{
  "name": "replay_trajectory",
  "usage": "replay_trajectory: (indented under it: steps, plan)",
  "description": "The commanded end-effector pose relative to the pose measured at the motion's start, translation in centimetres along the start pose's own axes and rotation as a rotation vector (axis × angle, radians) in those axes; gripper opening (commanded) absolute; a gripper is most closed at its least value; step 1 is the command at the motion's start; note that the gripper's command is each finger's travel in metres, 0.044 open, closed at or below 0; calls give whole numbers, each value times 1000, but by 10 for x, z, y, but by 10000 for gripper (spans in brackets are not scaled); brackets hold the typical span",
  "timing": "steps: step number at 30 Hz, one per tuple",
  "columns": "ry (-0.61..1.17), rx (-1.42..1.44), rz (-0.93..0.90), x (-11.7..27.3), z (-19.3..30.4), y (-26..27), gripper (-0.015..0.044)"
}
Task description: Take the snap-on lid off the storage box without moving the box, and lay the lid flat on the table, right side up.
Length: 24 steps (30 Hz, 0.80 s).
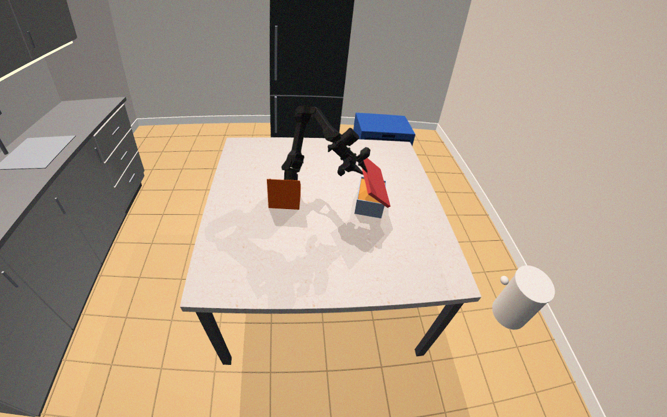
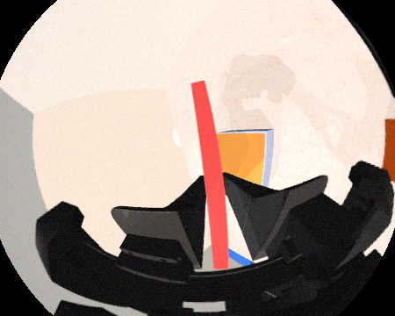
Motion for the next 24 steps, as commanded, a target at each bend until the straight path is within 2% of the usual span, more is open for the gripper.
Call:
replay_trajectory:
  steps: [1,24]
  plan:
    - [-3,-4,1,0,-12,-2,0]
    - [-5,-2,0,1,-57,-9,0]
Point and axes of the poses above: the point midway between the two fingers, 35 mm back from their tips, its own x axis back along the fingers, its own y axis across the jaws, z = x × y, the point moved 9 cm from there along x, back along the fingers, and after that the axes turned 8 degrees about x, right-handed, at the moved point
